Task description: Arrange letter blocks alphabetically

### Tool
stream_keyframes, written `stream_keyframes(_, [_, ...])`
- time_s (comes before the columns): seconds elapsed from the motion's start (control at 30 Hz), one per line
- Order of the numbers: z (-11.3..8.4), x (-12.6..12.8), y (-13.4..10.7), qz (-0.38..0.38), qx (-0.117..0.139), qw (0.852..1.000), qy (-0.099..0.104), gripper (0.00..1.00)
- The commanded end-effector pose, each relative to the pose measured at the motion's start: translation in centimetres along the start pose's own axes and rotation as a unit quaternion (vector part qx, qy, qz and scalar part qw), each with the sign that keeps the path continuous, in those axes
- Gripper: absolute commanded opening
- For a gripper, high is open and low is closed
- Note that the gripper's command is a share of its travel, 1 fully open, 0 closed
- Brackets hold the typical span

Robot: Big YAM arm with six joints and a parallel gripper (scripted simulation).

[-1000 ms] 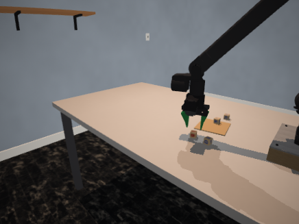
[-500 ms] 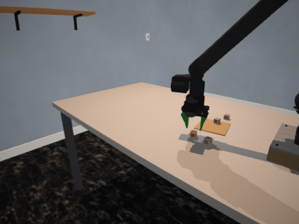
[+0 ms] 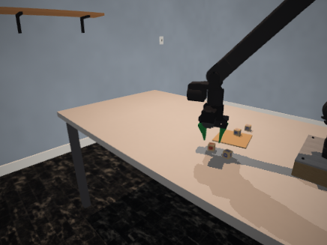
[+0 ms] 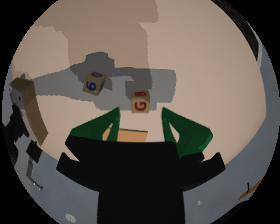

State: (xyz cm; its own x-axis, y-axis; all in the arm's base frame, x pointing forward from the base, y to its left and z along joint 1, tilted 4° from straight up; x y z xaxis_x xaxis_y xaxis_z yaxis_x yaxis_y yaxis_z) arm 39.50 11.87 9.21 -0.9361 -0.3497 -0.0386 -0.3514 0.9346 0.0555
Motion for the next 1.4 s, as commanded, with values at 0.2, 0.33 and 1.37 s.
stream_keyframes(0.2, [0.4,-0.4,0.4,-0.001,-0.002,1.0,-0.006,0.58])
stream_keyframes(0.33, [0.6,-0.4,0.5,-0.001,-0.002,1.0,-0.006,0.58])
stream_keyframes(1.37, [3.5,-0.6,0.4,0.0,-0.002,1.0,-0.008,0.58])
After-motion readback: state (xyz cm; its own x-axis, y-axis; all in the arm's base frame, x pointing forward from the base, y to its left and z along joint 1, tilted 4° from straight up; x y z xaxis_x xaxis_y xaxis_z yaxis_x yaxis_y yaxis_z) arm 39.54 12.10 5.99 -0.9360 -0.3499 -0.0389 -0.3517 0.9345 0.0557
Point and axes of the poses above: the point where the finger pads meet when closed, its own z axis out along the fingers, its own x axis across the jaws, y = z × x, the point moved 10 cm from there along -z, back along the fingers, and after that the axes turned 5 degrees about -z, right-handed, at the moved point
